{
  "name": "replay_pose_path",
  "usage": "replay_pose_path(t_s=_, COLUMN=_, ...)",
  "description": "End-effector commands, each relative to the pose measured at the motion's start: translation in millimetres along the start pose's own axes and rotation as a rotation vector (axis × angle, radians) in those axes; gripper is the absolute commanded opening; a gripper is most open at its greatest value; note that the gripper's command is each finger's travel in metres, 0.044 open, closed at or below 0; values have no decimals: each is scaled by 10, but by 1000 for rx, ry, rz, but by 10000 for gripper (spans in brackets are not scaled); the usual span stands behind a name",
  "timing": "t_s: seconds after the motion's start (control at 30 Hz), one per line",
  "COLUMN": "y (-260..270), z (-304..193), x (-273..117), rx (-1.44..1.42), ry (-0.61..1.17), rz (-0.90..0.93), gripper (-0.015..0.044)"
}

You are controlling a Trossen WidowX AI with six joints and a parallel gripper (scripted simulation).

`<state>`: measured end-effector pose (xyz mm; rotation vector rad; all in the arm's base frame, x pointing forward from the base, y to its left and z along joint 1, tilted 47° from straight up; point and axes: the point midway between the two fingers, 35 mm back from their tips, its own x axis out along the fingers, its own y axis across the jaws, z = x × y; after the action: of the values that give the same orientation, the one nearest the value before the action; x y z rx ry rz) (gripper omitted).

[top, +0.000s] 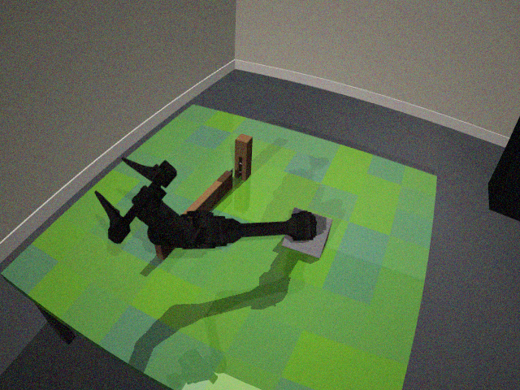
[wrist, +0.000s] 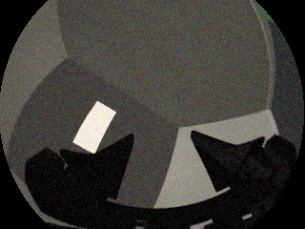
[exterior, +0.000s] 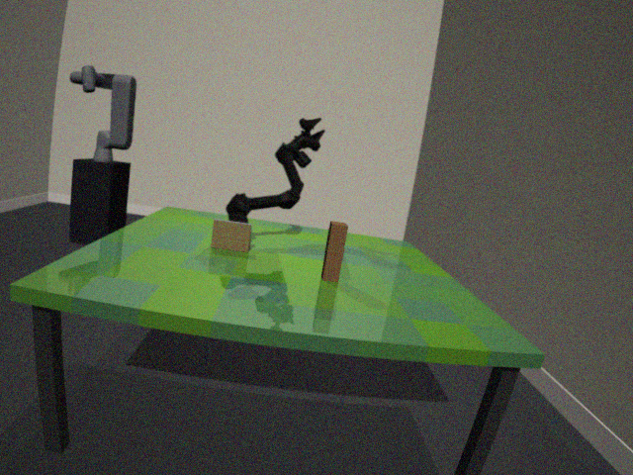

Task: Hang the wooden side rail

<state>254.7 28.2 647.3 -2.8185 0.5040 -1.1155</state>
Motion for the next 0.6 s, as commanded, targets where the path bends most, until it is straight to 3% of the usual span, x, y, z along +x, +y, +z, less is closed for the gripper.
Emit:
replay_pose_path(t_s=0.0, y=9, z=-24, x=-10, rx=7, ry=3, rz=-1, gripper=426)
replay_pose_path(t_s=0.3, y=611, z=-924, x=-483, rx=317, ry=142, rz=-16, gripper=440)
replay_pose_path(t_s=0.57, y=1526, z=-1477, x=-947, rx=686, ry=269, rz=-26, gripper=440)
